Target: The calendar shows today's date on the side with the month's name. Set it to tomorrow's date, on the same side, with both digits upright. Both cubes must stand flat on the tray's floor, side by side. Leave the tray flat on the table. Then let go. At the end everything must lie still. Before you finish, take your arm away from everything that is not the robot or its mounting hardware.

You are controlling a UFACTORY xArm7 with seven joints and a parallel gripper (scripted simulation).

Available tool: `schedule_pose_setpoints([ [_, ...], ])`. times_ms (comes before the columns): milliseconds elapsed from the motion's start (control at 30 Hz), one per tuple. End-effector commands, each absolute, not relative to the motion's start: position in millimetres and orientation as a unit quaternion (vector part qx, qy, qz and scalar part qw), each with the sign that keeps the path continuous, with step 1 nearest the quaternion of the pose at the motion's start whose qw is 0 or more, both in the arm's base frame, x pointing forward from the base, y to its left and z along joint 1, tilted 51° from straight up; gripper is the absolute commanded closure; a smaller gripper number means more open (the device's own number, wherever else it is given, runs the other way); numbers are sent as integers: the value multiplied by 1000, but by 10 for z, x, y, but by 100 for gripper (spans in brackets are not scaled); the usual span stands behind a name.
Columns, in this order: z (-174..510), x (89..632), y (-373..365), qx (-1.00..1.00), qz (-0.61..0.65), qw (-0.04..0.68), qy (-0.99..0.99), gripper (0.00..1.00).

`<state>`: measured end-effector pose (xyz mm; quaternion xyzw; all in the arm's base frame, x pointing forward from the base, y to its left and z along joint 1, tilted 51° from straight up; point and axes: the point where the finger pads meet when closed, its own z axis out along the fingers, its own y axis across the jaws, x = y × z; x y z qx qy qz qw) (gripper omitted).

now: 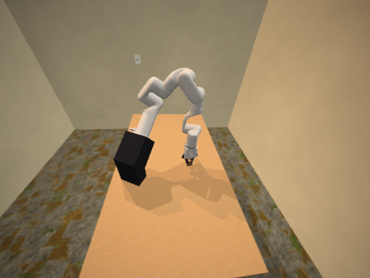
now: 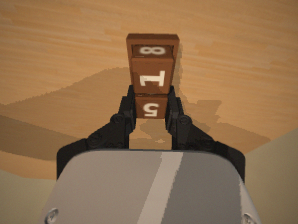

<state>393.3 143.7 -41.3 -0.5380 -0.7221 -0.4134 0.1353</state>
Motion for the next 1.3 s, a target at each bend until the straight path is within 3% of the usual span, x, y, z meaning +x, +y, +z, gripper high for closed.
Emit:
schedule_pose_setpoints([
  [0, -413, 3940, 1425, -539, -413, 134, -722, 71],
  [467, -413, 3940, 1425, -539, -413, 134, -722, 71],
  [967, -413, 3940, 1425, -539, -413, 134, -722, 51],
  [1267, -413, 3940, 1425, -539, -413, 134, -722, 51],
])
